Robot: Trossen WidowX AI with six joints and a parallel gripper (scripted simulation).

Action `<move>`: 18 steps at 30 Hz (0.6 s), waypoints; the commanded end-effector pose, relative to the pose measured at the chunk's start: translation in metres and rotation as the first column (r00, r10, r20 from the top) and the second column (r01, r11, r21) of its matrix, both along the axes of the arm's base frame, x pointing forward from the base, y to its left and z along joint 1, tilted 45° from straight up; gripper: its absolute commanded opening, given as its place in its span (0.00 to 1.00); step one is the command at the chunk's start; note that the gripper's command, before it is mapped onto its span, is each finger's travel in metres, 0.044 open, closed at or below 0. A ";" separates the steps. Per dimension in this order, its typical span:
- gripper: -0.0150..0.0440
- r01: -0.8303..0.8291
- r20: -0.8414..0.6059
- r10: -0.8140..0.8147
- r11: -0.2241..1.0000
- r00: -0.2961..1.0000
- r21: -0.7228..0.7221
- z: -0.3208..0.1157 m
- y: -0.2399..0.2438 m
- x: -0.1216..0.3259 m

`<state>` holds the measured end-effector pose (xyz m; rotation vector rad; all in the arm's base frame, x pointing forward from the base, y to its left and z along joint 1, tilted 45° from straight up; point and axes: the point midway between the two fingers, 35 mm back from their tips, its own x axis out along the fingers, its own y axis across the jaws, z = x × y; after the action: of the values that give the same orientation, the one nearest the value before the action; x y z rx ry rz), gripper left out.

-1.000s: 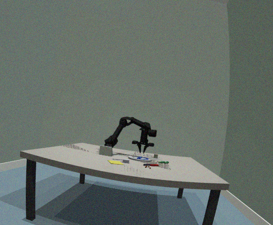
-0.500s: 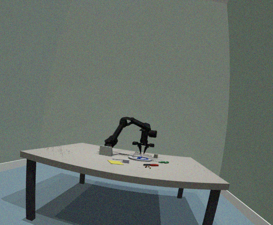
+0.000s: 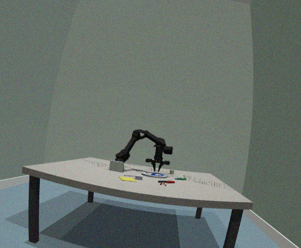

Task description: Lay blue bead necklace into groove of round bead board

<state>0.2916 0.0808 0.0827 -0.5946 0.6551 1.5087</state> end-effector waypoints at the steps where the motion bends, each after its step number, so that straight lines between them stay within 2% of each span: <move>1: 0.46 0.000 -0.012 0.000 1.000 1.000 0.007 -0.005 0.005 -0.003; 7: 0.46 -0.001 -0.013 0.001 1.000 1.000 0.007 -0.007 0.007 -0.004; 12: 0.25 -0.003 -0.004 0.003 1.000 1.000 0.001 -0.005 0.006 -0.002; 18: 0.25 -0.003 -0.004 0.003 1.000 1.000 0.001 -0.005 0.006 -0.002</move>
<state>0.2896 0.0865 0.0774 -0.5921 0.6572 1.5133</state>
